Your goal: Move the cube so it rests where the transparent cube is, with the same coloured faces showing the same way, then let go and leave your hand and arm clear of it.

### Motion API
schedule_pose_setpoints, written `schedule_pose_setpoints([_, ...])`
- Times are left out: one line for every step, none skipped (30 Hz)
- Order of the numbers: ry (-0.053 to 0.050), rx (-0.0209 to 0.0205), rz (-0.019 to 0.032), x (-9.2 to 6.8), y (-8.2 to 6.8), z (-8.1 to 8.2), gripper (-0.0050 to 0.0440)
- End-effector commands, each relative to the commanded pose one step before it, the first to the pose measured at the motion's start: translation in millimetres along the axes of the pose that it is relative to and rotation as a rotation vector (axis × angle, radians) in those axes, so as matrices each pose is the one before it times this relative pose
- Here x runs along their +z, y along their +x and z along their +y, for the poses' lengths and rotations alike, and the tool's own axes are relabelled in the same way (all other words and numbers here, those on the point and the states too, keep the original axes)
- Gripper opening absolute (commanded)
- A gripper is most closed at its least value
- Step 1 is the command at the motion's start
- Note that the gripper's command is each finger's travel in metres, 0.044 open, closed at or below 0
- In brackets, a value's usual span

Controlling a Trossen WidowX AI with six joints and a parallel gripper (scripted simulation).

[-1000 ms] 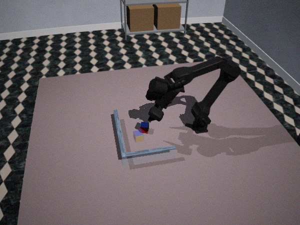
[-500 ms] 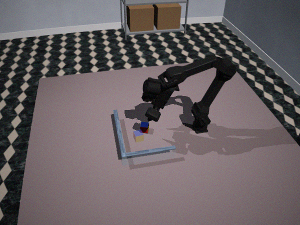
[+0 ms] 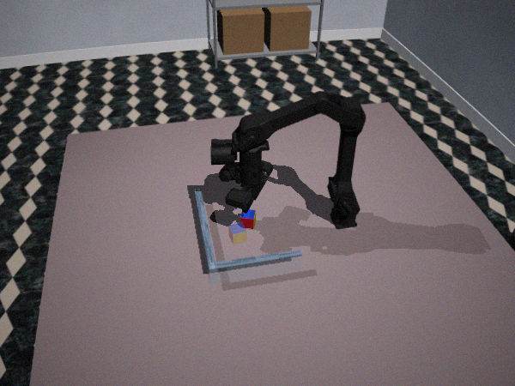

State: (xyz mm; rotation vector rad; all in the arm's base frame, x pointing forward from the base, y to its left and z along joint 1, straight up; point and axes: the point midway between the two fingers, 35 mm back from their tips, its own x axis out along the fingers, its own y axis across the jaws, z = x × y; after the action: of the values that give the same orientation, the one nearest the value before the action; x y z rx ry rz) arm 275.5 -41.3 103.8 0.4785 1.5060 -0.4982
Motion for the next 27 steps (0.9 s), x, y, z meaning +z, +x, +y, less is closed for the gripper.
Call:
schedule_pose_setpoints([0.0031,0.01855,-0.00610,6.10,-5.72,2.77,0.0280])
schedule_pose_setpoints([0.0000,0.00000,0.00000,0.04,2.26,0.02,0.0280])
schedule_pose_setpoints([0.0000,0.00000,0.00000,0.02,2.24,0.01,0.0280])
schedule_pose_setpoints([0.0000,0.00000,0.00000,0.01,1.63,0.00,0.0280])
schedule_pose_setpoints([0.0000,0.00000,0.00000,0.00,1.63,0.00,0.0280])
schedule_pose_setpoints([0.0000,0.00000,0.00001,-0.01,1.63,-0.01,0.0280])
schedule_pose_setpoints([0.0000,0.00000,0.00001,-0.02,1.63,-0.01,0.0280])
schedule_pose_setpoints([0.0000,0.00000,0.00001,-0.03,1.63,-0.02,0.0280])
schedule_pose_setpoints([0.0000,0.00000,0.00001,-0.04,1.63,-0.02,0.0280])
schedule_pose_setpoints([0.0000,0.00000,0.00000,0.00,0.00,0.00,0.0280])
schedule_pose_setpoints([0.0000,0.00000,0.00000,0.00,0.00,0.00,0.0280])
schedule_pose_setpoints([0.0000,0.00000,0.00000,0.13,1.62,0.07,0.0280])
schedule_pose_setpoints([0.0000,0.00000,0.00000,0.12,1.62,0.06,0.0280])
schedule_pose_setpoints([0.0000,0.00000,0.00000,0.11,1.62,0.06,0.0280])
schedule_pose_setpoints([0.0000,0.00000,0.00000,0.10,1.62,0.05,0.0280])
schedule_pose_setpoints([0.0000,0.00000,0.00000,0.09,1.62,0.05,0.0280])
schedule_pose_setpoints([0.0000,0.00000,0.00000,0.09,1.62,0.04,0.0280])
schedule_pose_setpoints([0.0000,0.00000,0.00000,0.08,1.62,0.04,0.0280])
schedule_pose_setpoints([0.0000,0.00000,0.00000,0.07,1.62,0.03,0.0280])
schedule_pose_setpoints([0.0000,0.00000,0.00000,0.06,1.62,0.03,0.0280])
schedule_pose_setpoints([0.0000,0.00000,0.00000,0.05,1.62,0.03,0.0280])
schedule_pose_setpoints([0.0000,0.00000,0.00000,0.04,1.62,0.02,0.0280])
schedule_pose_setpoints([0.0000,0.00000,0.00000,0.03,1.62,0.02,0.0280])
schedule_pose_setpoints([0.0000,0.00000,0.00000,0.02,1.62,0.01,0.0280])
schedule_pose_setpoints([0.0000,0.00000,0.00001,0.01,1.62,0.01,0.0280])
schedule_pose_setpoints([0.0000,0.00000,0.00001,0.00,1.62,0.00,0.0280])
schedule_pose_setpoints([0.0000,0.00000,0.00000,0.00,0.00,0.00,0.0280])
